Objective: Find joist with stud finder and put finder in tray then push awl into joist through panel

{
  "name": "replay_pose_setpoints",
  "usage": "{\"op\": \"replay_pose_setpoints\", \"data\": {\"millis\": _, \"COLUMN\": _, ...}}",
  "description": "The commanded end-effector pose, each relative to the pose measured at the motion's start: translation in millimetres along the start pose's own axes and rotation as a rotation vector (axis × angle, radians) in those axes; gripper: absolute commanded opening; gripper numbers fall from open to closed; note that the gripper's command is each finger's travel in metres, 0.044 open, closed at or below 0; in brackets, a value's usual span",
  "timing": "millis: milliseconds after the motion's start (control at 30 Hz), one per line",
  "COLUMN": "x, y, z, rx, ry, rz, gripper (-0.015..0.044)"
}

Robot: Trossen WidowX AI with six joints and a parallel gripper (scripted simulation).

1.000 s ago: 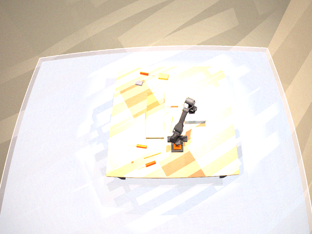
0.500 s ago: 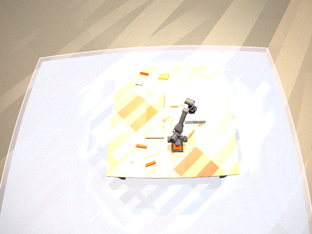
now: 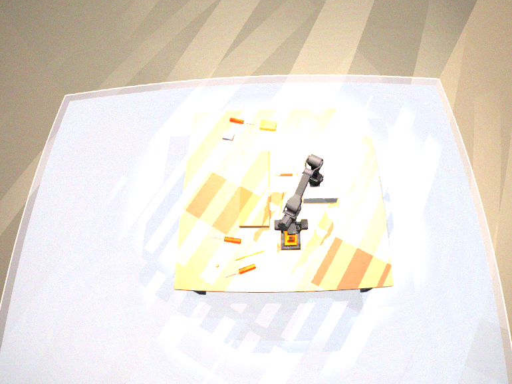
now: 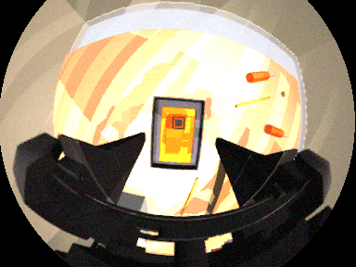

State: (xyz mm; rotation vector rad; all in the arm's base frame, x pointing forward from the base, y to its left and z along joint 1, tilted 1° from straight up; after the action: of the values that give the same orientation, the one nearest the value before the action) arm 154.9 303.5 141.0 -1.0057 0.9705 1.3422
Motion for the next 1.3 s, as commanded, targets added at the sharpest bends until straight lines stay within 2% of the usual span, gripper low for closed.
{"op": "replay_pose_setpoints", "data": {"millis": 0, "x": 0, "y": -1, "z": -1, "rx": 0.004, "ry": 0.001, "rz": -0.001, "gripper": 0.0440}}
{"op": "replay_pose_setpoints", "data": {"millis": 167, "x": -8, "y": -33, "z": -36, "rx": 0.154, "ry": 0.019, "rz": -0.036, "gripper": 0.0440}}
{"op": "replay_pose_setpoints", "data": {"millis": 400, "x": -26, "y": -83, "z": -130, "rx": 0.485, "ry": 0.077, "rz": -0.113, "gripper": 0.0440}}
{"op": "replay_pose_setpoints", "data": {"millis": 600, "x": -43, "y": -96, "z": -219, "rx": 0.761, "ry": 0.149, "rz": -0.169, "gripper": 0.0440}}
{"op": "replay_pose_setpoints", "data": {"millis": 800, "x": -57, "y": -79, "z": -300, "rx": 1.040, "ry": 0.216, "rz": -0.200, "gripper": 0.0440}}
{"op": "replay_pose_setpoints", "data": {"millis": 1000, "x": -66, "y": -39, "z": -365, "rx": 1.321, "ry": 0.273, "rz": -0.207, "gripper": 0.0440}}
{"op": "replay_pose_setpoints", "data": {"millis": 1167, "x": -69, "y": 4, "z": -401, "rx": 1.547, "ry": 0.307, "rz": -0.195, "gripper": 0.0440}}
{"op": "replay_pose_setpoints", "data": {"millis": 1267, "x": -69, "y": 10, "z": -405, "rx": 1.578, "ry": 0.311, "rz": -0.192, "gripper": 0.0440}}
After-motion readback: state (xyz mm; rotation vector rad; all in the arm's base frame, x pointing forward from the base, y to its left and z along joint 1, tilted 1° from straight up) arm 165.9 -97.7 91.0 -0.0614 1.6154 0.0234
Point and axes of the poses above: the point midway between the two fingers, 35 mm back from their tips, its own x axis out along the fingers, its own y axis across the jaws, z = x × y, the point moved 8 cm from there along -x, back along the fingers
